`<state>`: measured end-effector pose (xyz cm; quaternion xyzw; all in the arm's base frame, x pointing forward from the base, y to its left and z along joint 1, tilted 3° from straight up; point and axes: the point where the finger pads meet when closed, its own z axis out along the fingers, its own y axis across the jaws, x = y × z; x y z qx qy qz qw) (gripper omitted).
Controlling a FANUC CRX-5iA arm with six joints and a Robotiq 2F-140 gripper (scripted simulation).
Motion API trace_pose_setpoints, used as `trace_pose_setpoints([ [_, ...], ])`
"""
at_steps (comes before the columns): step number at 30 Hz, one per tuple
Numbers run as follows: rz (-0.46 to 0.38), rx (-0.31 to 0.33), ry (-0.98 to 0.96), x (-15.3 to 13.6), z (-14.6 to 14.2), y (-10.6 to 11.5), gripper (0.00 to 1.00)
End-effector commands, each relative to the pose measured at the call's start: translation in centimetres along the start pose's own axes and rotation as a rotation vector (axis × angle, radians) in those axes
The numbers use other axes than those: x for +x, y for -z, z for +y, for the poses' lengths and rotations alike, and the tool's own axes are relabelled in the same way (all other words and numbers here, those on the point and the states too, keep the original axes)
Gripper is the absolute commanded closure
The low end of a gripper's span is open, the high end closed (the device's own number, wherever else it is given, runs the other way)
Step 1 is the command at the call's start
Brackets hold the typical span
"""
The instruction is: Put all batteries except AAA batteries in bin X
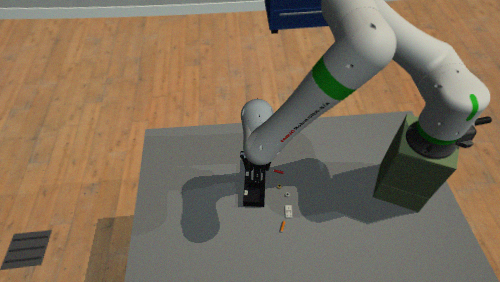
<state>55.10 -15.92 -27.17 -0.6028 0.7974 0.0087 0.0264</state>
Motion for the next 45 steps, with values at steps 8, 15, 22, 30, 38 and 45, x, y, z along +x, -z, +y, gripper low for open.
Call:
trace_pose_setpoints([
  [8,0.0,0.0,0.0,0.0,0.0,0.0,0.8],
  [15,0.0,0.0,0.0,0.0,0.0,0.9,0.8],
  [22,0.0,0.0,0.0,0.0,0.0,1.7,0.8],
  [30,0.0,0.0,0.0,0.0,0.0,2.7,0.8],
  [38,0.0,0.0,0.0,0.0,0.0,5.2,0.8],
  [45,0.0,0.0,0.0,0.0,0.0,6.0,0.0],
])
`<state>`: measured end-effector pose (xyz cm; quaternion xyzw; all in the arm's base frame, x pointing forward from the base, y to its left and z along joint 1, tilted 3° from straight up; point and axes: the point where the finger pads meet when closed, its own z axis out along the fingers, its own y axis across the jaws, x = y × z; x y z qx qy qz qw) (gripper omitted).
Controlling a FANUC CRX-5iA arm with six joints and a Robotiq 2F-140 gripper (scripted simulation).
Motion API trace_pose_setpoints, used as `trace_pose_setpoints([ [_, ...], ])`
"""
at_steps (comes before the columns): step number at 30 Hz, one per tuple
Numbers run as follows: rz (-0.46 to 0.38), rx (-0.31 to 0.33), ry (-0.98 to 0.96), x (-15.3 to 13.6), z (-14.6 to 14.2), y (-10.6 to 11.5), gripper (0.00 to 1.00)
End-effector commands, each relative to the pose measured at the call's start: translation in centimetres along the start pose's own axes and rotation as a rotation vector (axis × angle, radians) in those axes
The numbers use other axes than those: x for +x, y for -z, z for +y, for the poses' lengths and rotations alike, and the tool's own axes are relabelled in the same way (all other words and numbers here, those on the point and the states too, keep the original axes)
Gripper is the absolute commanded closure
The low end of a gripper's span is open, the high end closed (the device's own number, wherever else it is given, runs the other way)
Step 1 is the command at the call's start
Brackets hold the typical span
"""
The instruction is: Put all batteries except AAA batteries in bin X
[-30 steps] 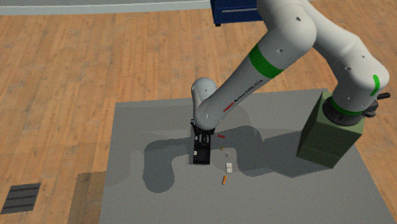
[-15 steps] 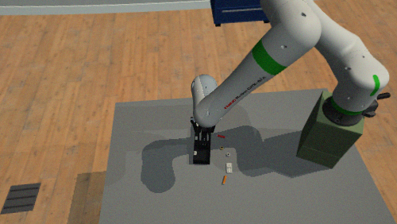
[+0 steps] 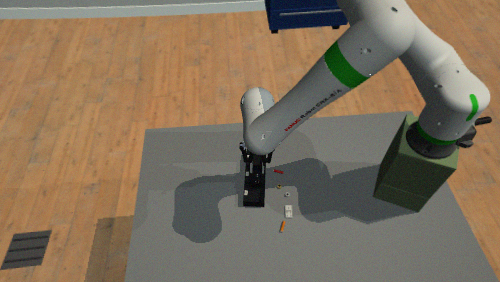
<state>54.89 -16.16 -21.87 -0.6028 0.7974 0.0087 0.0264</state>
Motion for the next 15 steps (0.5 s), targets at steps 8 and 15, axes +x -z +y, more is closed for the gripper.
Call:
trace_pose_setpoints([
  [8,0.0,0.0,0.0,0.0,0.0,3.8,0.0],
  [15,0.0,0.0,0.0,0.0,0.0,5.8,0.0],
])
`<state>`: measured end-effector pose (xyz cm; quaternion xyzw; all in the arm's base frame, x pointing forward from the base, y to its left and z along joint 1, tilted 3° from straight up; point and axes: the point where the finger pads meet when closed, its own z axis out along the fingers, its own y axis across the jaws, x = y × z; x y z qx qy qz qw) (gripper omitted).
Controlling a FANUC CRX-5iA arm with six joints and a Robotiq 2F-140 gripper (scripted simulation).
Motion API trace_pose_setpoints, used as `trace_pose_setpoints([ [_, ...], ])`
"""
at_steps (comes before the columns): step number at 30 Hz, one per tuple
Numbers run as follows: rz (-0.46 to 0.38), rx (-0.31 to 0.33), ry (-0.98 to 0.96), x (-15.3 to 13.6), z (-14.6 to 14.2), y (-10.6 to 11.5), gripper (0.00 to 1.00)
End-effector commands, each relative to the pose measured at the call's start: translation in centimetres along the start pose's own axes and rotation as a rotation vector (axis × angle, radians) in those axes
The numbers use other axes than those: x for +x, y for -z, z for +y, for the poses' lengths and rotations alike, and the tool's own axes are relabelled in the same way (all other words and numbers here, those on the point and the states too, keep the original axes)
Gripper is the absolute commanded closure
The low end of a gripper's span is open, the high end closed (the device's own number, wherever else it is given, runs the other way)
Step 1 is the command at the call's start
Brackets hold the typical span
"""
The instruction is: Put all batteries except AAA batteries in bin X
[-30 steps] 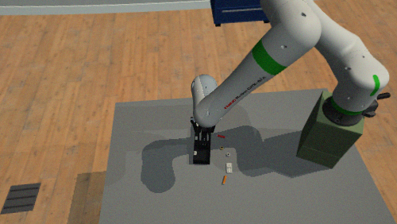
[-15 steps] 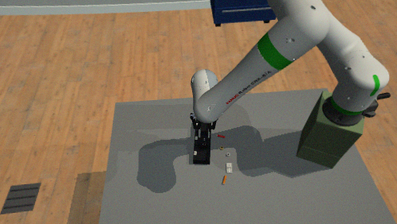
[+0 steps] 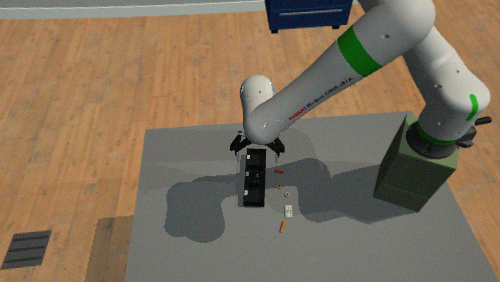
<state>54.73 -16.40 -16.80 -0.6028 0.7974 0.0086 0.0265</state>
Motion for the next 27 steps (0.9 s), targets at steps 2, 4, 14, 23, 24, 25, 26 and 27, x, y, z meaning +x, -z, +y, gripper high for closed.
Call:
trace_pose_setpoints([
  [2,0.0,0.0,0.0,0.0,0.0,1.6,0.0],
  [4,0.0,0.0,0.0,0.0,0.0,2.4,0.0],
  [14,0.0,0.0,0.0,0.0,0.0,5.6,0.0],
  [23,0.0,0.0,0.0,0.0,0.0,6.7,0.0],
  [24,0.0,0.0,0.0,0.0,0.0,6.7,0.0],
  [25,0.0,0.0,0.0,0.0,0.0,6.7,0.0],
  [26,0.0,0.0,0.0,0.0,0.0,6.7,0.0],
  [27,0.0,0.0,0.0,0.0,0.0,6.7,0.0],
])
